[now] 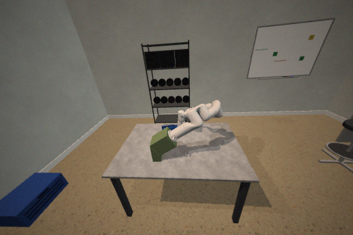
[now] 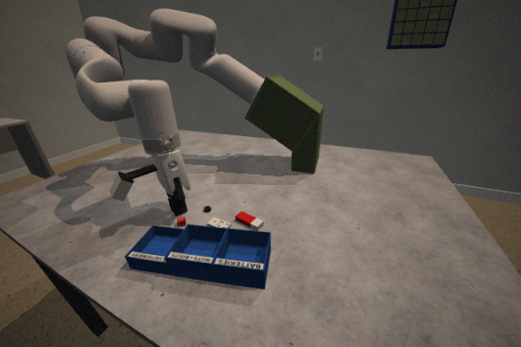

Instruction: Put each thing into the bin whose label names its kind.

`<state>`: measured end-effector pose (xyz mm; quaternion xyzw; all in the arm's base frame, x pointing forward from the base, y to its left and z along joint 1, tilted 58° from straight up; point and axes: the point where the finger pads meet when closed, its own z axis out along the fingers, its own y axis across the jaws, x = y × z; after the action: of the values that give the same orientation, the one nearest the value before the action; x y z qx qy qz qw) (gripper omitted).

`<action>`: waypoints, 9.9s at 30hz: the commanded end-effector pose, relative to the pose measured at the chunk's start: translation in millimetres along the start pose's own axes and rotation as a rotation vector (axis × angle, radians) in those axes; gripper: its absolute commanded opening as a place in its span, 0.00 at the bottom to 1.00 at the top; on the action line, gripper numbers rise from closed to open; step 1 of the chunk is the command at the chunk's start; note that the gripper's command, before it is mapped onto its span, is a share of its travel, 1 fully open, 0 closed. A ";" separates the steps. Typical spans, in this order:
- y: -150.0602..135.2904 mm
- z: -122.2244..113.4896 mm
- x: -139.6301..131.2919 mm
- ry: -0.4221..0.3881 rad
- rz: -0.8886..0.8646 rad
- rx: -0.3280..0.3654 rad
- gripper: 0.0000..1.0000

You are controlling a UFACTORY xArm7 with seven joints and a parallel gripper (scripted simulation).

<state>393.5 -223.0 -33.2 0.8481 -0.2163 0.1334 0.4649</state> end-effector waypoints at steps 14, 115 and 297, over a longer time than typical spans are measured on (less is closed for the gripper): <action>-1.4 -1.8 0.9 0.003 0.000 0.004 0.00; -109.7 -69.1 72.2 0.000 0.861 0.005 0.00; -154.0 -59.0 -107.9 -0.002 1.322 0.005 0.38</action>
<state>373.0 -65.9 -154.9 0.5373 -0.6915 0.3906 0.2840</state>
